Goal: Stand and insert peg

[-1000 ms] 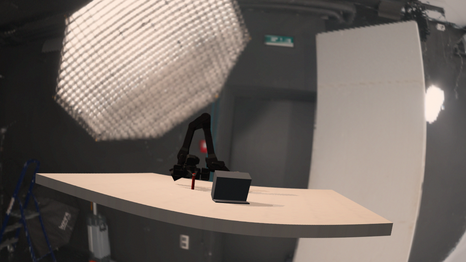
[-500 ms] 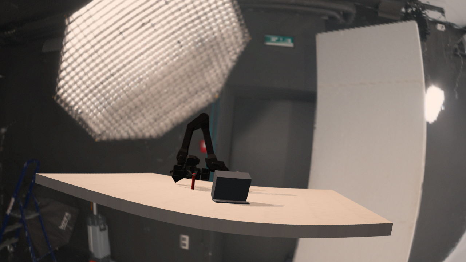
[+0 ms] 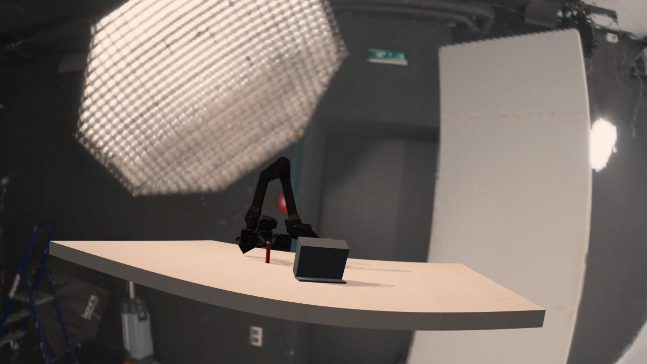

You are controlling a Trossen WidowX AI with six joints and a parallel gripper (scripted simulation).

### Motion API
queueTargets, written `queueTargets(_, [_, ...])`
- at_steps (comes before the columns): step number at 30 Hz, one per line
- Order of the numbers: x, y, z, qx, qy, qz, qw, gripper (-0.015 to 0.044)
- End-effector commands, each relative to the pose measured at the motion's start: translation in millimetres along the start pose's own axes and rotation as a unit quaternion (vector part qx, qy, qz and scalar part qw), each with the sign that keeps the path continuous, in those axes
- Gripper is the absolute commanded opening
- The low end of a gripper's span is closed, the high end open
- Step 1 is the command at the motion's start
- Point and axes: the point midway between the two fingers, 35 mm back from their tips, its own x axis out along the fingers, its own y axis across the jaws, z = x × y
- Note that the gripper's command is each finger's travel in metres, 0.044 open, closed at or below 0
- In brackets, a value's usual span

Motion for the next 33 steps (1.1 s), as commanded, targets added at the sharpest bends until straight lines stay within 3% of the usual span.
queueTargets(1, [0.0,0.1,0.0,0.000,0.000,0.000,1.000,0.0130])
queueTargets(19, [0.0,0.1,0.0,0.000,0.000,0.000,1.000,0.0130])
queueTargets(30, [0.0,0.1,0.0,0.000,0.000,0.000,1.000,0.0419])
queueTargets(33, [0.0,0.1,0.0,0.000,0.000,0.000,1.000,0.0440])
